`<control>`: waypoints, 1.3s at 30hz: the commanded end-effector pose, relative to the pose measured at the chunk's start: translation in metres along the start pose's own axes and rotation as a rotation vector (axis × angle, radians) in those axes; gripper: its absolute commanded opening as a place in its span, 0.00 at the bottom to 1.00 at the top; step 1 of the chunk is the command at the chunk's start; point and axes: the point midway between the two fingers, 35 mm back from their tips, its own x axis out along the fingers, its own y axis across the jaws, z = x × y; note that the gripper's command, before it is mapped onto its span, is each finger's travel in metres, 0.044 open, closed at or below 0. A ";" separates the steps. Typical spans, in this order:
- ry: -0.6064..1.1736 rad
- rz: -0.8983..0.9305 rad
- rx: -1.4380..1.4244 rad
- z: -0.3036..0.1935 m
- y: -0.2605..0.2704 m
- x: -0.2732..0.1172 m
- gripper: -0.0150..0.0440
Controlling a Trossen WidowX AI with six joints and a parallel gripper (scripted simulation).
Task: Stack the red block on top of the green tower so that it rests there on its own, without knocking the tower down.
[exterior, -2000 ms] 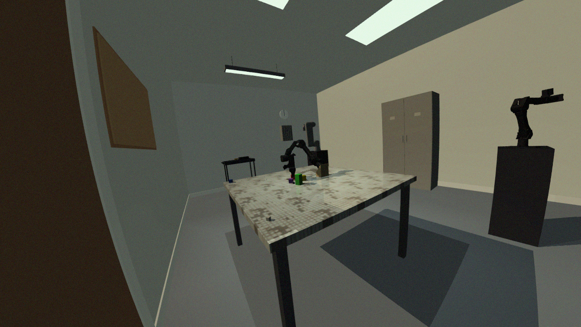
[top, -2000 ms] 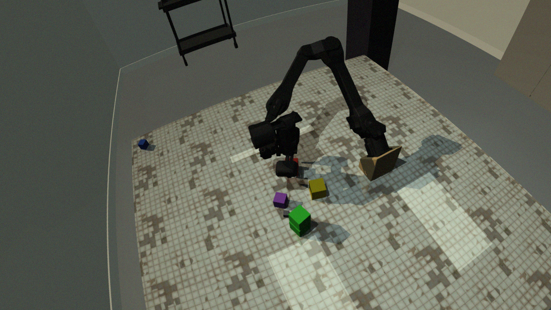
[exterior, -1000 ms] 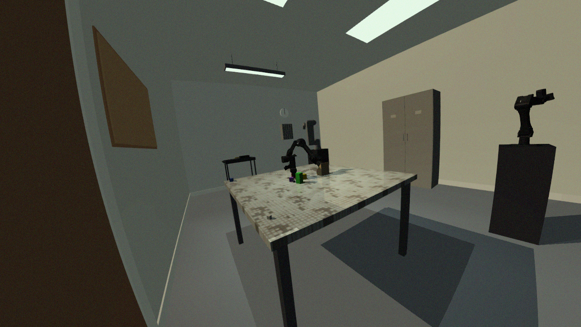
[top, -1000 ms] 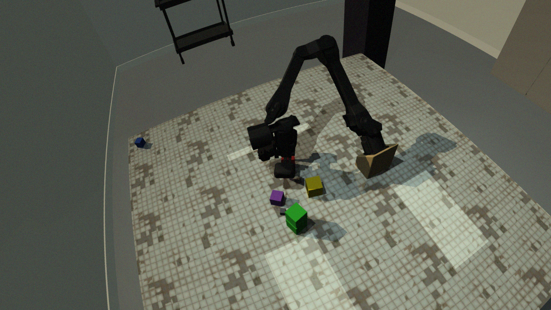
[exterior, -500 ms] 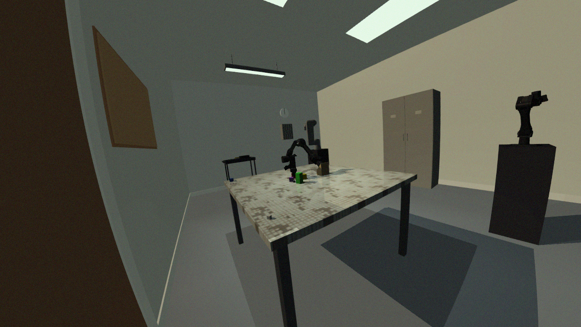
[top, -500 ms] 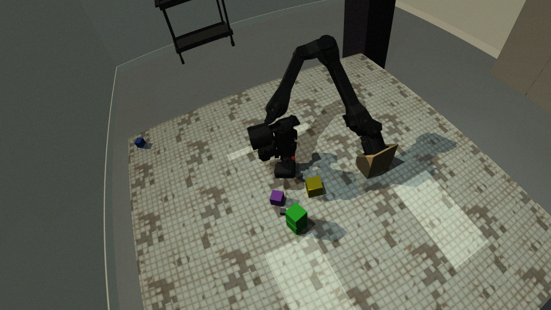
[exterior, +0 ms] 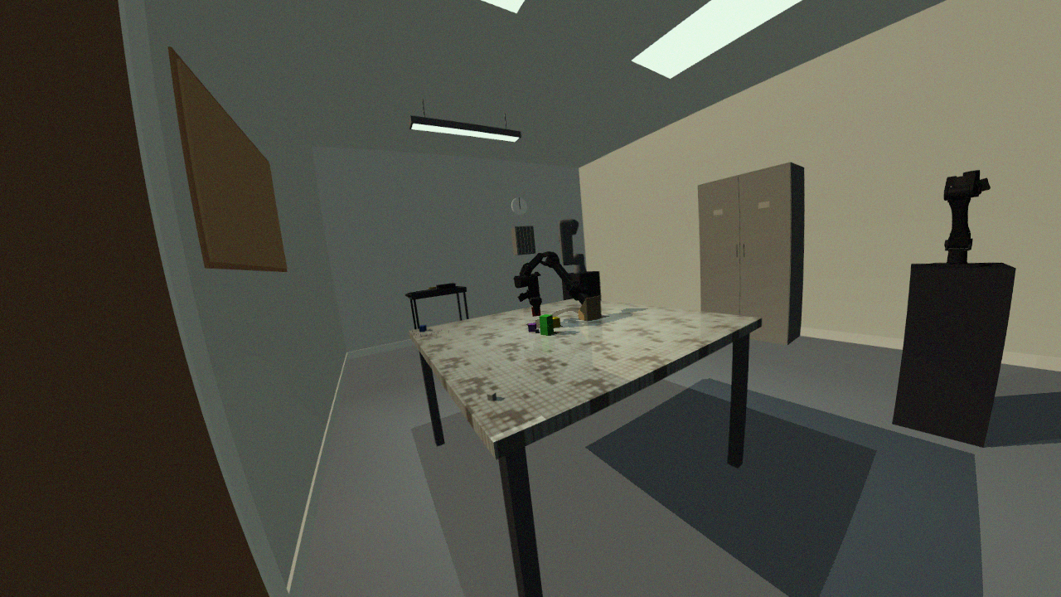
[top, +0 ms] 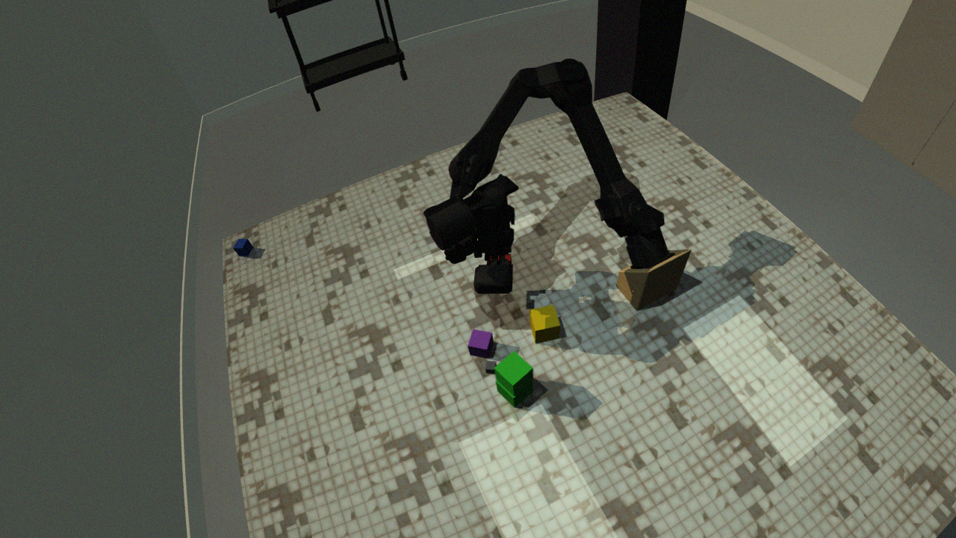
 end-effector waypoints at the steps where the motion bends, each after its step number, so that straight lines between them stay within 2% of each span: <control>1: -0.009 0.006 0.012 0.003 -0.001 -0.019 0.25; 12: -0.007 0.007 0.011 0.002 -0.001 -0.066 0.25; 21: -0.007 0.007 0.011 0.002 0.001 -0.069 0.25; 39: -0.003 0.022 0.011 0.005 0.092 -0.076 0.25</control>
